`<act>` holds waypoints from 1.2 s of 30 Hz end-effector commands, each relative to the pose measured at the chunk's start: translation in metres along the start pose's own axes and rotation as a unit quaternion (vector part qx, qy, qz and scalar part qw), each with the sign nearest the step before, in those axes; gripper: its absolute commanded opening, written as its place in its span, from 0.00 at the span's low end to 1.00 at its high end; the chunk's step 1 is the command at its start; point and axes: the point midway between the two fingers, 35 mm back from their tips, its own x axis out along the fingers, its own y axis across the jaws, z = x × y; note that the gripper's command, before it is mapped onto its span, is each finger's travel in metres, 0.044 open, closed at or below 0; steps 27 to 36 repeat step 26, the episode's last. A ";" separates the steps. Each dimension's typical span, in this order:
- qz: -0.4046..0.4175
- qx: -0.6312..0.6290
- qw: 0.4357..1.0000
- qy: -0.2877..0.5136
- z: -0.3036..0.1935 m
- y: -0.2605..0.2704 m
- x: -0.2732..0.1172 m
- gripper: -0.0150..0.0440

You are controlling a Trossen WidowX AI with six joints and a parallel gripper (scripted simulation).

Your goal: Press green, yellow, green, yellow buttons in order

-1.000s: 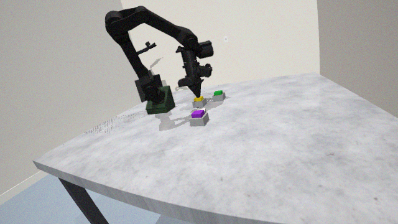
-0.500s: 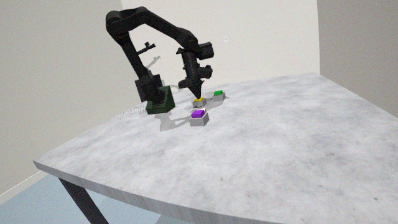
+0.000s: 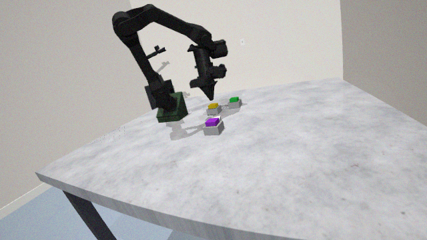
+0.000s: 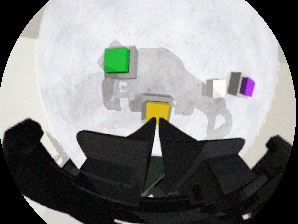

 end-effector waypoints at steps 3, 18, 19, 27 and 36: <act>0.004 0.005 1.000 -0.001 0.005 0.005 -0.012 0.38; 0.010 0.006 1.000 -0.003 0.052 0.156 -0.072 0.93; 0.010 0.006 1.000 -0.003 0.052 0.165 -0.073 0.93; 0.010 0.006 1.000 -0.003 0.052 0.172 -0.075 0.93; 0.010 0.006 1.000 -0.003 0.052 0.172 -0.075 0.93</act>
